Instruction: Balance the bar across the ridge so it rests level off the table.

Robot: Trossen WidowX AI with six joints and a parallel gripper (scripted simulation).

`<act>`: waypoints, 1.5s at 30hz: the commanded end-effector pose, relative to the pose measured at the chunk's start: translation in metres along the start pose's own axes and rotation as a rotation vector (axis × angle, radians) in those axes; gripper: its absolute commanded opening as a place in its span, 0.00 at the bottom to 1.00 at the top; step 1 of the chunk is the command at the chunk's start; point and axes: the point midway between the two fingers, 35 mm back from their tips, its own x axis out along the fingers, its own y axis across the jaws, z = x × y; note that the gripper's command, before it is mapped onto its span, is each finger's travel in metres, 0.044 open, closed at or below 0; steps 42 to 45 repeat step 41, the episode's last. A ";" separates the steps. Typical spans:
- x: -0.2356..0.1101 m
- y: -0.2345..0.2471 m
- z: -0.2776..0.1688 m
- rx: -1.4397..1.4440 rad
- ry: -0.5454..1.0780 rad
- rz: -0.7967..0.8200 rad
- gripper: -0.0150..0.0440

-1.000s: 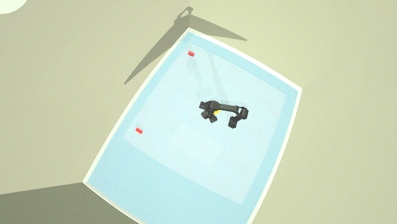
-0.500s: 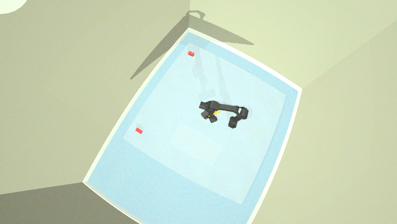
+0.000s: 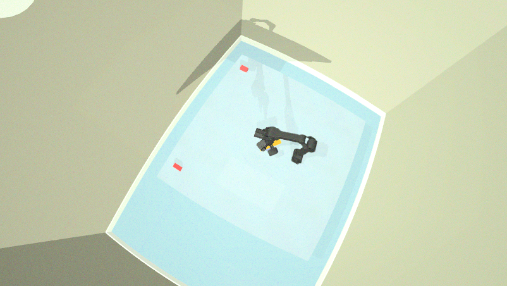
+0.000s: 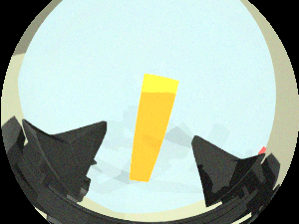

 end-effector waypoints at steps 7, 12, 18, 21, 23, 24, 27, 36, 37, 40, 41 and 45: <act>-0.074 0.001 -0.002 0.001 -0.008 -0.007 1.00; -0.074 0.001 -0.002 0.001 -0.008 -0.007 1.00; -0.074 0.001 -0.002 0.001 -0.008 -0.007 1.00; -0.074 0.001 -0.002 0.001 -0.008 -0.007 1.00; -0.074 0.001 -0.002 0.001 -0.008 -0.007 1.00; -0.074 0.001 -0.002 0.001 -0.008 -0.007 1.00; -0.074 0.001 -0.002 0.001 -0.008 -0.007 1.00; -0.074 0.001 -0.002 0.001 -0.008 -0.007 1.00; -0.074 0.001 -0.002 0.001 -0.008 -0.007 1.00; -0.074 0.001 -0.002 0.001 -0.008 -0.007 1.00; -0.074 0.001 -0.002 0.001 -0.008 -0.007 1.00; -0.074 0.001 -0.002 0.001 -0.008 -0.007 1.00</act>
